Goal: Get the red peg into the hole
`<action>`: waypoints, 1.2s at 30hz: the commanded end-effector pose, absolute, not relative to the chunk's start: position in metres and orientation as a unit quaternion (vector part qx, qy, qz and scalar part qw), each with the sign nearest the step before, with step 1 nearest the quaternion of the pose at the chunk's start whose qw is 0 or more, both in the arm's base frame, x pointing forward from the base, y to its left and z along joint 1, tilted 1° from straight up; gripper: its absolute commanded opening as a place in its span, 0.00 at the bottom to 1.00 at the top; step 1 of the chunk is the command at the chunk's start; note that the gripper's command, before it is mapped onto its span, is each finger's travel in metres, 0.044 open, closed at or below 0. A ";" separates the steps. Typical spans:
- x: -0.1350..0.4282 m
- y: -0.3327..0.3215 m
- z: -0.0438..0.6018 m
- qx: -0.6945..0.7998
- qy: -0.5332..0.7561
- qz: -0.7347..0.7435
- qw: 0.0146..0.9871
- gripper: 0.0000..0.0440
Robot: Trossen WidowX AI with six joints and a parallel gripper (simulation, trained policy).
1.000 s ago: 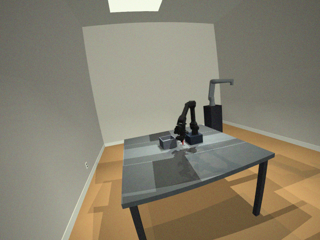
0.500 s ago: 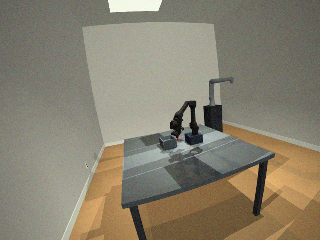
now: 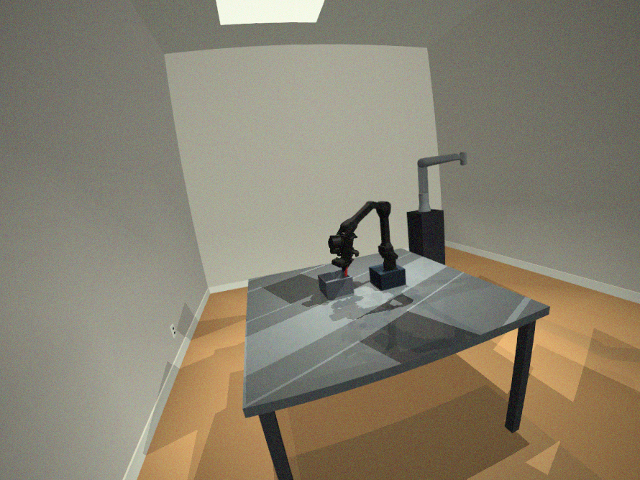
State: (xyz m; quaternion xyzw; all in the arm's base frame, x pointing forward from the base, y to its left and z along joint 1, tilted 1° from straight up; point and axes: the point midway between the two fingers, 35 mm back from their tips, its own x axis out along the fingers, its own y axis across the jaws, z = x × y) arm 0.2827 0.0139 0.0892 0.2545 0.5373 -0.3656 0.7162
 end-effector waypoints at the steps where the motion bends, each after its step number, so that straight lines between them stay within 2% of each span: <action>1: 0.292 0.004 0.092 0.264 0.533 -0.366 0.716 0.00; 27: 0.330 -0.071 0.057 0.320 0.526 -0.396 0.681 0.00; 29: 0.330 -0.074 0.050 0.320 0.531 -0.396 0.678 0.04; 34: 0.329 -0.078 0.034 0.312 0.546 -0.393 0.671 0.29; 36: 0.328 -0.080 0.030 0.307 0.553 -0.393 0.668 0.33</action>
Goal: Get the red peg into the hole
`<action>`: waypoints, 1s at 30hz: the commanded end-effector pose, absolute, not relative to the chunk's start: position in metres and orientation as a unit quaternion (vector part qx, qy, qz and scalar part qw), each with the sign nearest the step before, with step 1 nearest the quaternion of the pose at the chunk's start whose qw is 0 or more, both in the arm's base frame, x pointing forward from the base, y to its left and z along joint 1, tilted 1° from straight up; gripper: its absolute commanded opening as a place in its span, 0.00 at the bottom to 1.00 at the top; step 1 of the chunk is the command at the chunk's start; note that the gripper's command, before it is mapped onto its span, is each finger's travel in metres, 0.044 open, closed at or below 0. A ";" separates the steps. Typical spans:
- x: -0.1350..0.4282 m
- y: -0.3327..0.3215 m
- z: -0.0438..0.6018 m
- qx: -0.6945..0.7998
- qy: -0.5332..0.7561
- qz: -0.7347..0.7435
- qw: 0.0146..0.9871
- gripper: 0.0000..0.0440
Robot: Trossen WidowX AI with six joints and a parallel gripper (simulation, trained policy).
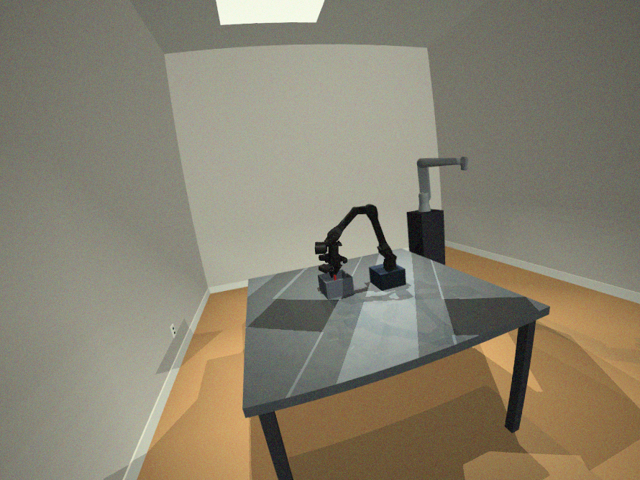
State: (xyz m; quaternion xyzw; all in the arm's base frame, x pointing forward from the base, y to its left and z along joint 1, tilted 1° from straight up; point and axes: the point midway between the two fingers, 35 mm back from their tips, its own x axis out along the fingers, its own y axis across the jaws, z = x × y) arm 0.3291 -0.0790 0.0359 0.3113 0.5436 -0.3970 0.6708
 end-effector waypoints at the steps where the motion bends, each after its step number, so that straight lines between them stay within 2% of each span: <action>1: 0.330 -0.081 0.029 0.305 0.554 -0.393 0.668 0.34; 6: 0.344 -0.091 0.028 0.302 0.549 -0.391 0.674 0.61; 15: 0.369 -0.111 0.033 0.291 0.532 -0.390 0.693 0.98; 16: 0.373 -0.114 0.035 0.291 0.526 -0.390 0.697 1.00; 30: 0.397 -0.147 0.054 0.291 0.474 -0.402 0.727 1.00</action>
